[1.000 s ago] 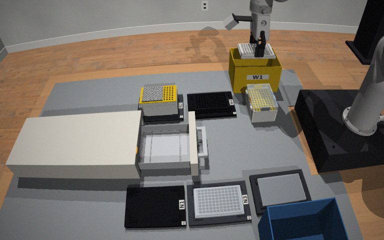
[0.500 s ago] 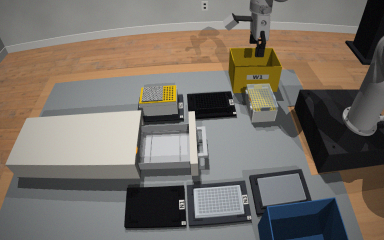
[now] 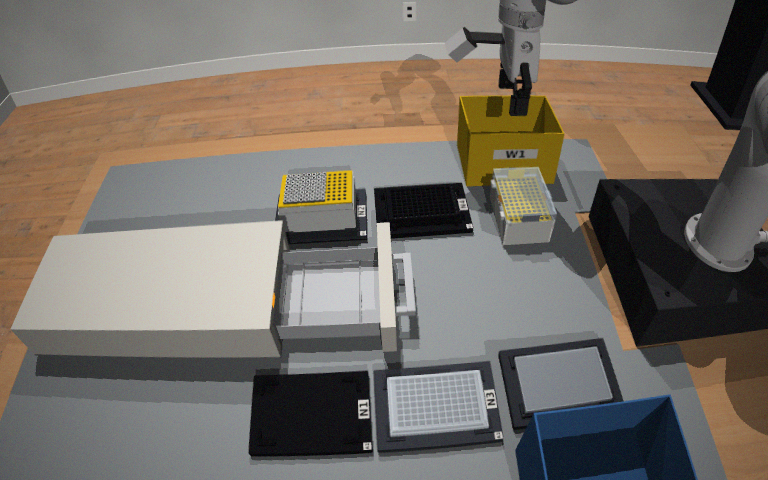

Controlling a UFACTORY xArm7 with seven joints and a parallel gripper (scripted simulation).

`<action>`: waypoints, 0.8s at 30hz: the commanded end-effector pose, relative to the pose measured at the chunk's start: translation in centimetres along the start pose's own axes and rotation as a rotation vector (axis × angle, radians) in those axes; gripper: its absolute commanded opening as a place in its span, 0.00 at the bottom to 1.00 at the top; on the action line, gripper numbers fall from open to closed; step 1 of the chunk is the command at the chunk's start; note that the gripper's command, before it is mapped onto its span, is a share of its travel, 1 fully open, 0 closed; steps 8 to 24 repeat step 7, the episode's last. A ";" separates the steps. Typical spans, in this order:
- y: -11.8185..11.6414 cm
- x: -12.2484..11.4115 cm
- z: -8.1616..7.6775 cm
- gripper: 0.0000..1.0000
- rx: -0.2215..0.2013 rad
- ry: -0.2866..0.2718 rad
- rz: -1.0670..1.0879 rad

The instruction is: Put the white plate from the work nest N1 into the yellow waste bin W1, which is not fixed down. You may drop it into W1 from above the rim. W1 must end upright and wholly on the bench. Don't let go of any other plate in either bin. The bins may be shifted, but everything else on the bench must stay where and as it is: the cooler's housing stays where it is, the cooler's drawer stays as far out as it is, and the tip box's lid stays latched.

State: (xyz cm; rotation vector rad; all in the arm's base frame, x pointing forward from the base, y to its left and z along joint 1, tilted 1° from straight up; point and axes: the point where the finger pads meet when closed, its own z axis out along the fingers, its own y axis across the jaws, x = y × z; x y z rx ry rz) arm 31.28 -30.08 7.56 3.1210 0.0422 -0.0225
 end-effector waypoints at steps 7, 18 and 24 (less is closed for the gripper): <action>-3.6 1.7 -1.3 1.00 -0.003 0.004 -0.002; -3.6 1.7 -1.3 1.00 -0.003 0.004 -0.002; -3.6 1.7 -1.3 1.00 -0.003 0.004 -0.002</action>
